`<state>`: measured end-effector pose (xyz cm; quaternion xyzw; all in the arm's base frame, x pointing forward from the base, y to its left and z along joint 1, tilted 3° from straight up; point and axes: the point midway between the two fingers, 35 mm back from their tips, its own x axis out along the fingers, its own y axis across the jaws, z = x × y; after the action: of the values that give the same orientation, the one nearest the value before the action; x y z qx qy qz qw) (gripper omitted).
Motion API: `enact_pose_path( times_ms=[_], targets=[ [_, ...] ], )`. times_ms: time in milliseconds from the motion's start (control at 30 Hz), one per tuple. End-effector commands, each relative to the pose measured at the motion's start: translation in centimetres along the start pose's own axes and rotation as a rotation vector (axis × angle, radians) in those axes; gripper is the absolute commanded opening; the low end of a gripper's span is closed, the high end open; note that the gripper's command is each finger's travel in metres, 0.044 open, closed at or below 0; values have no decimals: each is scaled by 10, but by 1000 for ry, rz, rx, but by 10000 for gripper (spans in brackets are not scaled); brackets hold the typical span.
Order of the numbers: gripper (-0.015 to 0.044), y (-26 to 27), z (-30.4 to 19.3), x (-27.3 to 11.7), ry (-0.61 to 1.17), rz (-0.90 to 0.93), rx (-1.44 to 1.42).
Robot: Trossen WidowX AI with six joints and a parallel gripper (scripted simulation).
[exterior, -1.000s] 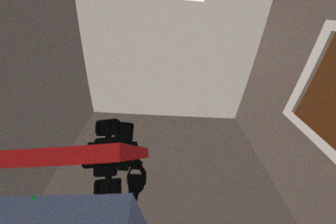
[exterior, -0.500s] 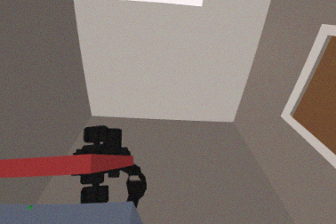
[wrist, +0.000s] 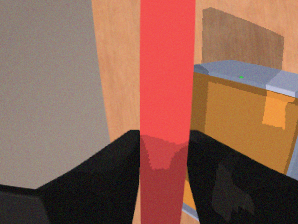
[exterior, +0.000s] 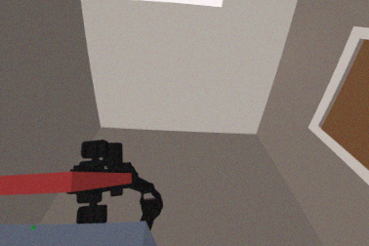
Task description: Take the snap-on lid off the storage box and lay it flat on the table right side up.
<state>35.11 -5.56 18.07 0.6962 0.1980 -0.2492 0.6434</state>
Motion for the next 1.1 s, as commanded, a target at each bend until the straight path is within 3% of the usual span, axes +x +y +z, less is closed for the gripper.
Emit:
enact_pose_path(
  times_ms=[0,1067],
  targets=[
    [0,0,9,-1,4,5,-7],
    [0,-4,73,-7,-1,3,-12]
  ],
)
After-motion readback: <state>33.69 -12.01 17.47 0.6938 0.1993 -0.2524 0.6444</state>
